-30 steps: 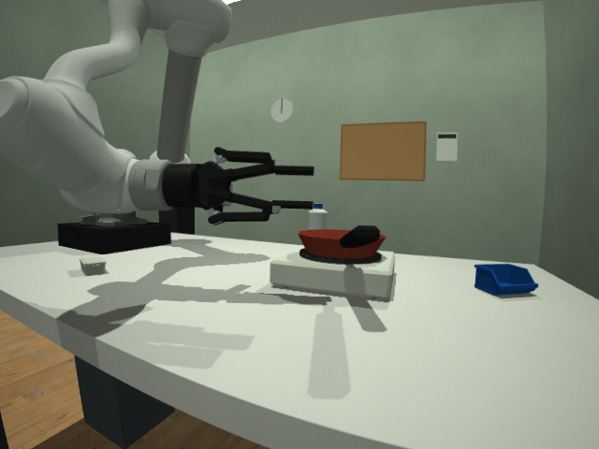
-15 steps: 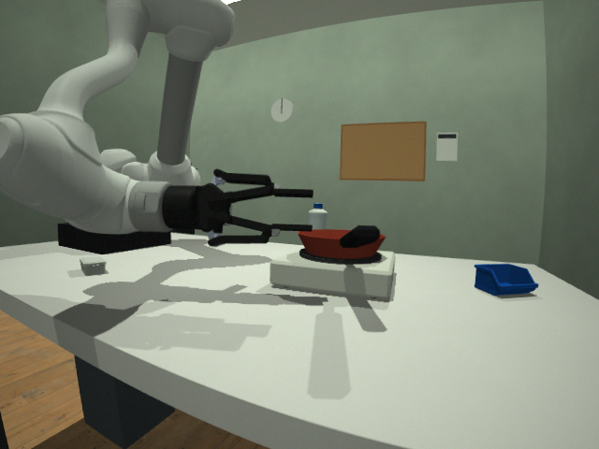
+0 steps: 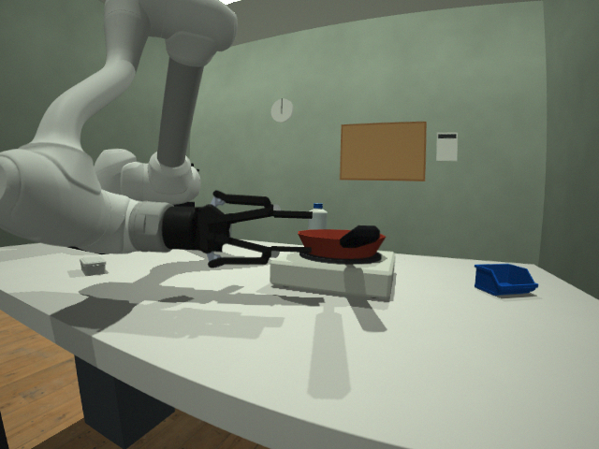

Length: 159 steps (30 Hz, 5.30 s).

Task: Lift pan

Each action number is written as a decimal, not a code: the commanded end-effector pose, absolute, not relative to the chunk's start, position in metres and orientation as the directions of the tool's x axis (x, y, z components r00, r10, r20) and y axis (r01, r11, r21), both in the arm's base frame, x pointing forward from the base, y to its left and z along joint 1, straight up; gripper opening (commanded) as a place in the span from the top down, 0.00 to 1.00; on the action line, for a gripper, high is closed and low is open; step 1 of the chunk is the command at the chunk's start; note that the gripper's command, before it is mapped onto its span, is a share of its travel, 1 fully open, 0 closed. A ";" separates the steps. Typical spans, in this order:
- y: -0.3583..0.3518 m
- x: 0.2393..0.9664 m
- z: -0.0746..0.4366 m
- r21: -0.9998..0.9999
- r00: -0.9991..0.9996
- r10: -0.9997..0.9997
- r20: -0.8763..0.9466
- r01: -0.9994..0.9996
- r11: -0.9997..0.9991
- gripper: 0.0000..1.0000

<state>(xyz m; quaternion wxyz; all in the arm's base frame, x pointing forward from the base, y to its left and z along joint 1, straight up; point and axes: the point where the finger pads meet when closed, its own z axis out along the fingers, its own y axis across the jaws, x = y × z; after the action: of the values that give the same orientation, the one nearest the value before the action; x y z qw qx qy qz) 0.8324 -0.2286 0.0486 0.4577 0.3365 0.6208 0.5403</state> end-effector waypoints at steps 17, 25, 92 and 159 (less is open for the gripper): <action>-0.235 0.835 0.040 0.978 -0.344 0.915 -0.210 -0.083 0.193 0.59; -0.234 0.836 0.040 0.978 -0.345 0.915 -0.210 -0.082 0.193 0.59; -0.207 0.902 0.037 0.979 -0.348 0.916 -0.202 -0.074 0.188 0.59; -0.196 0.929 0.039 0.979 -0.347 0.915 -0.204 -0.078 0.189 0.90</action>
<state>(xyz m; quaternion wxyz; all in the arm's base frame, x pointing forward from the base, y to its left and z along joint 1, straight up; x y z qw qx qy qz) 0.9251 -0.1958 0.0383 0.4594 0.3367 0.6205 0.5391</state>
